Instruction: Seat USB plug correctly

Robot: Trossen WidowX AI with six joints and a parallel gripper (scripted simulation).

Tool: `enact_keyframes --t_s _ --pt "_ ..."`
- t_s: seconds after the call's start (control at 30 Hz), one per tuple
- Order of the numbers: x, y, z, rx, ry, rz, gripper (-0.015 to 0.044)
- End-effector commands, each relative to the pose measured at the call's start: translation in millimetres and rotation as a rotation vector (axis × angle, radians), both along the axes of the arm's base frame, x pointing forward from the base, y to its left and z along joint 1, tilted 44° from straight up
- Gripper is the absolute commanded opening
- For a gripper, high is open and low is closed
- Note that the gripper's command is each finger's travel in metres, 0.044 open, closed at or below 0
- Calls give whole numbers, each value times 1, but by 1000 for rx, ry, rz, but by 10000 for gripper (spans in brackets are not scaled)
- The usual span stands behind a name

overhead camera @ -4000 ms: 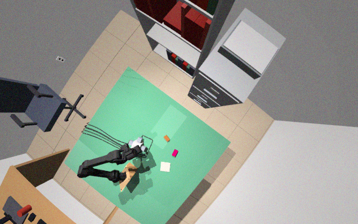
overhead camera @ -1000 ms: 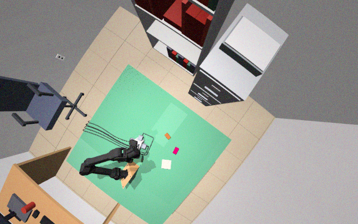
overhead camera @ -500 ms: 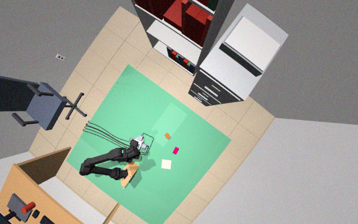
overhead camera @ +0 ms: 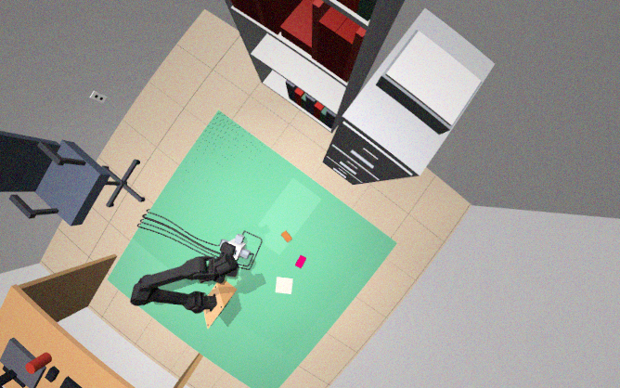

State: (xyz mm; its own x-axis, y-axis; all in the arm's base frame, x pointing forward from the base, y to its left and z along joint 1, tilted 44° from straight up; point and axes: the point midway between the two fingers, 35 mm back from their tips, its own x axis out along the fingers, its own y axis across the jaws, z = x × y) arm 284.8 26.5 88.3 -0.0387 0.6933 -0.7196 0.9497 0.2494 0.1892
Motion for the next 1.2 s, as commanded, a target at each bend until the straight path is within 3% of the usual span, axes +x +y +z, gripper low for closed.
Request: enact_keyframes --t_s 0.0,1.17 --pt "0 0 -1 0 2 -3 0" --pt "0 3 -4 0 11 -13 0"
